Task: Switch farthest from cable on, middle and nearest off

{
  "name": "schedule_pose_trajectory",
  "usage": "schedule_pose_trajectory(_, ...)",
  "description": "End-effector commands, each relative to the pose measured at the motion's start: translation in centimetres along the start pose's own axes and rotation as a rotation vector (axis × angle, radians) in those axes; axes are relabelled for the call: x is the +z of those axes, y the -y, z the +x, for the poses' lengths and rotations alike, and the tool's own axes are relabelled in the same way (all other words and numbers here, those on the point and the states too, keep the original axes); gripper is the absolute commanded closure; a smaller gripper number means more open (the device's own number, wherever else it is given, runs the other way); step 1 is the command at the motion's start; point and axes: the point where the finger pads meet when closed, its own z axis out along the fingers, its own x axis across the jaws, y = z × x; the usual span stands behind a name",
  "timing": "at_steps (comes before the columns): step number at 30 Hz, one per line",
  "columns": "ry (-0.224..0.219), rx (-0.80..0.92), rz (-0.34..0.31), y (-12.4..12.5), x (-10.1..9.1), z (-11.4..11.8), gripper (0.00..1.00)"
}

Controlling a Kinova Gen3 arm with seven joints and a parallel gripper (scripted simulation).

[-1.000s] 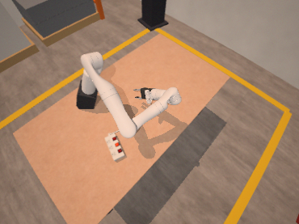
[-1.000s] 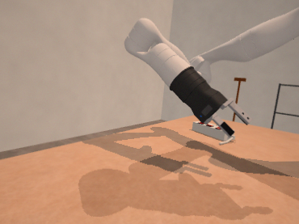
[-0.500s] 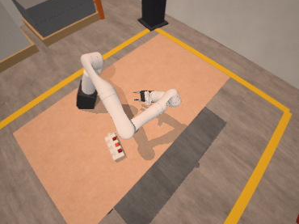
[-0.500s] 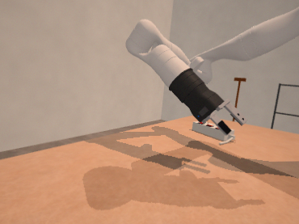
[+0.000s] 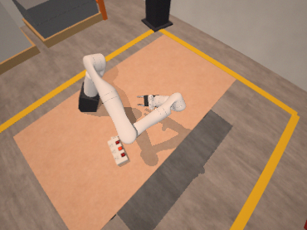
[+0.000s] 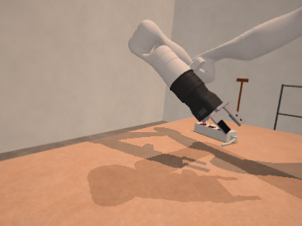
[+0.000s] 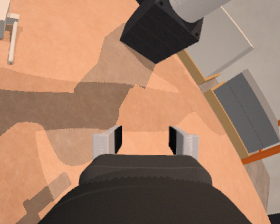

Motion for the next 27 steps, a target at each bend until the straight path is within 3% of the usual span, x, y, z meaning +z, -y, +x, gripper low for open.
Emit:
schedule_pose_trajectory(1, 0.015, 0.041, -0.005, 0.5, -0.4, -0.8, 0.00)
schedule_pose_trajectory(16, 0.033, 0.098, -0.010, 1.0, -0.9, -1.7, 0.00)
schedule_pose_trajectory(17, 0.051, 0.155, -0.017, 1.6, -1.4, -2.7, 0.00)
schedule_pose_trajectory(27, 0.070, 0.212, -0.025, 2.2, -1.9, -3.6, 0.00)
